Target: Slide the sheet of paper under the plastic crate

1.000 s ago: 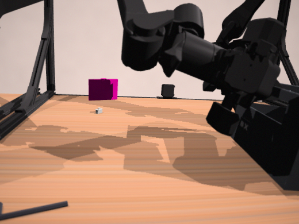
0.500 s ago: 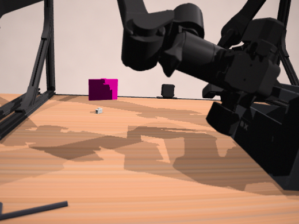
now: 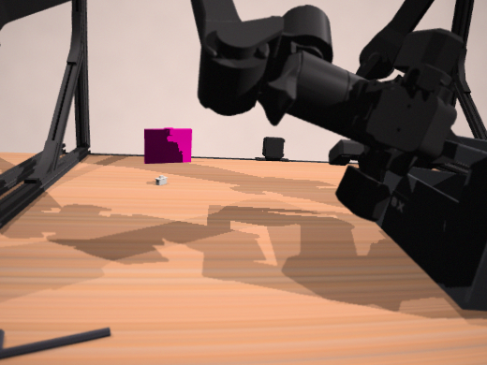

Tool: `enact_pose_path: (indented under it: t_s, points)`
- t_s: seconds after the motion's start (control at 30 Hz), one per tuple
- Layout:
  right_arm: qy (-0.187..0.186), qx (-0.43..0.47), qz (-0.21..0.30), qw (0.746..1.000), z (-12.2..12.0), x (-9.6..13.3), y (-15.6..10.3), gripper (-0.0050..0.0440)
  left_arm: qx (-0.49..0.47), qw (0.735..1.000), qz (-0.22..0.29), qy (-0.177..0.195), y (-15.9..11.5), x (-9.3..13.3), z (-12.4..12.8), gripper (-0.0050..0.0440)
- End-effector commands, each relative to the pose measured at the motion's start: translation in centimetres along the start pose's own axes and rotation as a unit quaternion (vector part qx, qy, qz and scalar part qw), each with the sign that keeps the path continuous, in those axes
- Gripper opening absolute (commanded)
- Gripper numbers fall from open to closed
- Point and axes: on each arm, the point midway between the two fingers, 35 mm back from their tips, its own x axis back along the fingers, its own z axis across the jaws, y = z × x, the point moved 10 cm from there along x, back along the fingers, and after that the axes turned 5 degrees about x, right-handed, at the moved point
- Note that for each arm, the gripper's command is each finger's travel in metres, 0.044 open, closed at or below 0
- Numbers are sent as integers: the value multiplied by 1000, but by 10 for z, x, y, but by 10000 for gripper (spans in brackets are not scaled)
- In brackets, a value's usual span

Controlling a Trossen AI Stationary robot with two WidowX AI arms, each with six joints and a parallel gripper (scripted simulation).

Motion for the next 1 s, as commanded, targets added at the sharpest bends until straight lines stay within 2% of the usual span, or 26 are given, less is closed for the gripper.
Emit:
enact_pose_path:
  t_s: [0.0,0.97]
  points:
    - [58,5,-11,998,33,3,4,0,-1,1000,3,-3,2,-6,-1,60]
    - [58,5,-11,998,33,3,4,0,-1,1000,3,-3,-2,-12,-1,60]
